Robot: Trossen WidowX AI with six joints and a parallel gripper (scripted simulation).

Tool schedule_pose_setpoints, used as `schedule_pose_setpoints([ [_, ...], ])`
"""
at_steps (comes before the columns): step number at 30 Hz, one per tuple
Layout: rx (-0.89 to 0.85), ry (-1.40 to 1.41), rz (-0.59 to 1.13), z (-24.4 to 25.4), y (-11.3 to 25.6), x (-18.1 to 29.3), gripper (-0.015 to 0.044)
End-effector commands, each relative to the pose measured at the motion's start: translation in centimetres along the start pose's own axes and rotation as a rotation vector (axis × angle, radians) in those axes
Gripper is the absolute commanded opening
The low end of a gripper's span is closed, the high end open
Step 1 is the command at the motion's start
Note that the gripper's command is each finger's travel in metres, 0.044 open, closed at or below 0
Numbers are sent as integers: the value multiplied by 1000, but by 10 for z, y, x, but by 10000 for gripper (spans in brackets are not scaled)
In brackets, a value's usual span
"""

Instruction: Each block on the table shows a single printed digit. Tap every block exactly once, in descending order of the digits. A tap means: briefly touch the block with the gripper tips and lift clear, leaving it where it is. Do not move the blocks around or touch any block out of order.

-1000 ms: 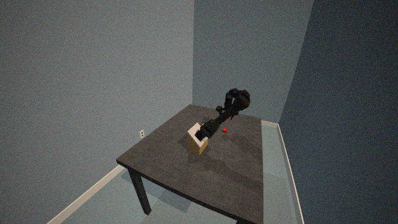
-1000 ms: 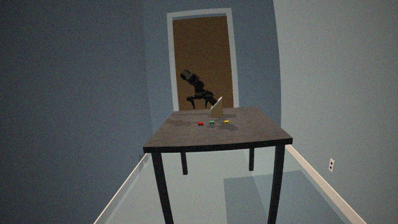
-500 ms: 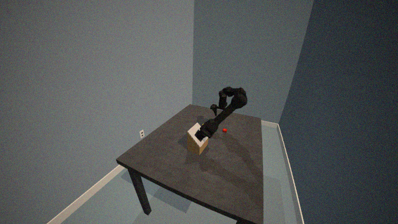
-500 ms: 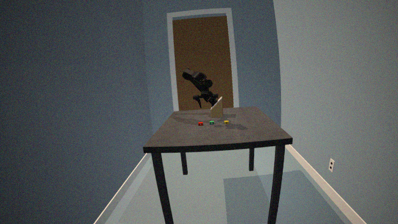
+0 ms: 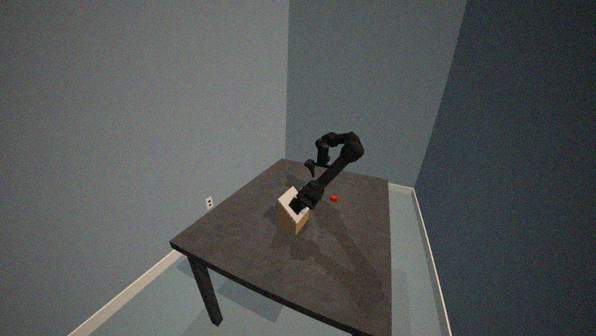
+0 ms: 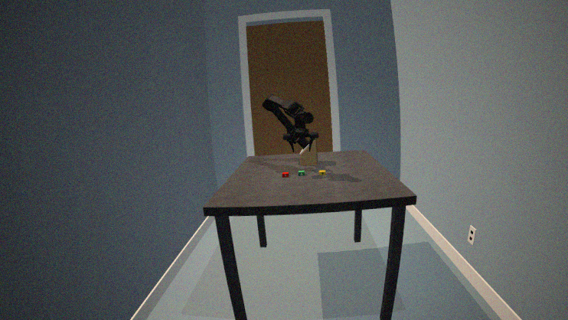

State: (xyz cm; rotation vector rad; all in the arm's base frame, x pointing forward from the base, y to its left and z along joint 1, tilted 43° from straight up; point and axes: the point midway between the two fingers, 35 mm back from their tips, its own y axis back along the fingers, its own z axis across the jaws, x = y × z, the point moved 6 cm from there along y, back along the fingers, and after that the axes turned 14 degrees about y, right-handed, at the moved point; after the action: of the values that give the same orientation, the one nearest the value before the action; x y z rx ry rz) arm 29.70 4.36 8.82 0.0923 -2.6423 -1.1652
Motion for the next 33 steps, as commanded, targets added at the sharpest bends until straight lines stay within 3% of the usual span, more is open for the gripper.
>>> schedule_pose_setpoints([
  [1,-3,-3,4,1,-1,1,400],
  [10,-4,-3,3,8,-1,-4,400],
  [18,-9,-5,0,104,0,-45,400],
  [33,-8,-5,0,107,0,-45,400],
])
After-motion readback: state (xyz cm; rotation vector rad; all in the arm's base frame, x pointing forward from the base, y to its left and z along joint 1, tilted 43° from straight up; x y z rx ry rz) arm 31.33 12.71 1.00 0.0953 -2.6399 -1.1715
